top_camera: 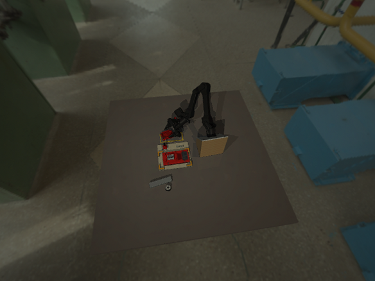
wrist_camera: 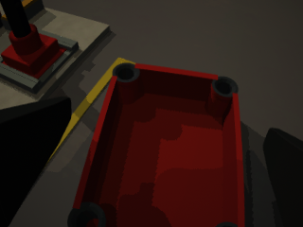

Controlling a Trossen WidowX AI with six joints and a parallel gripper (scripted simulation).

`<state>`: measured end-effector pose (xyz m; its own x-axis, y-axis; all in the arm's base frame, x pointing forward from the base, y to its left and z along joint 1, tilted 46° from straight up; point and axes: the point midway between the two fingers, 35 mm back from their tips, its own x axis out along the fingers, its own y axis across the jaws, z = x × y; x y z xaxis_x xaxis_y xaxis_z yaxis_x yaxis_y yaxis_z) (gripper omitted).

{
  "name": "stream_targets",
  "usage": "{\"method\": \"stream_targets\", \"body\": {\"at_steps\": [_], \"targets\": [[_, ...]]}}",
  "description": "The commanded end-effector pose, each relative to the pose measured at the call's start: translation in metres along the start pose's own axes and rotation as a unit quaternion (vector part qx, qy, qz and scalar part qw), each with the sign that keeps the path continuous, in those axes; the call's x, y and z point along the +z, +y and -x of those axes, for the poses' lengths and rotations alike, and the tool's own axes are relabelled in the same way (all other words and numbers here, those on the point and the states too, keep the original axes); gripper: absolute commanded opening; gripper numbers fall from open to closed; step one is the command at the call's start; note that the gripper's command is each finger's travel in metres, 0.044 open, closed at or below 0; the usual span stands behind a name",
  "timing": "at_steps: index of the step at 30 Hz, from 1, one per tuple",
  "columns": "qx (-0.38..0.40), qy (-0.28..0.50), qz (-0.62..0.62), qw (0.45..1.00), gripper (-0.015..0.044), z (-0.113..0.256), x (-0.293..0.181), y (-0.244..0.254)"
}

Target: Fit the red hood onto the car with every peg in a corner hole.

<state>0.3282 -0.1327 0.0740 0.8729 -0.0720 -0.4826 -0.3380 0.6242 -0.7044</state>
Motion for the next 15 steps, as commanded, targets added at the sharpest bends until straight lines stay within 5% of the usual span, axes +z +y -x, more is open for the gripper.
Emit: {"method": "stream_targets", "body": {"at_steps": [1,15], "targets": [[-0.001,-0.004,0.003,1.000,0.0440,-0.0017,-0.0006,-0.0012],[-0.001,-0.004,0.003,1.000,0.0440,-0.0051,-0.0065,-0.0014]]}}
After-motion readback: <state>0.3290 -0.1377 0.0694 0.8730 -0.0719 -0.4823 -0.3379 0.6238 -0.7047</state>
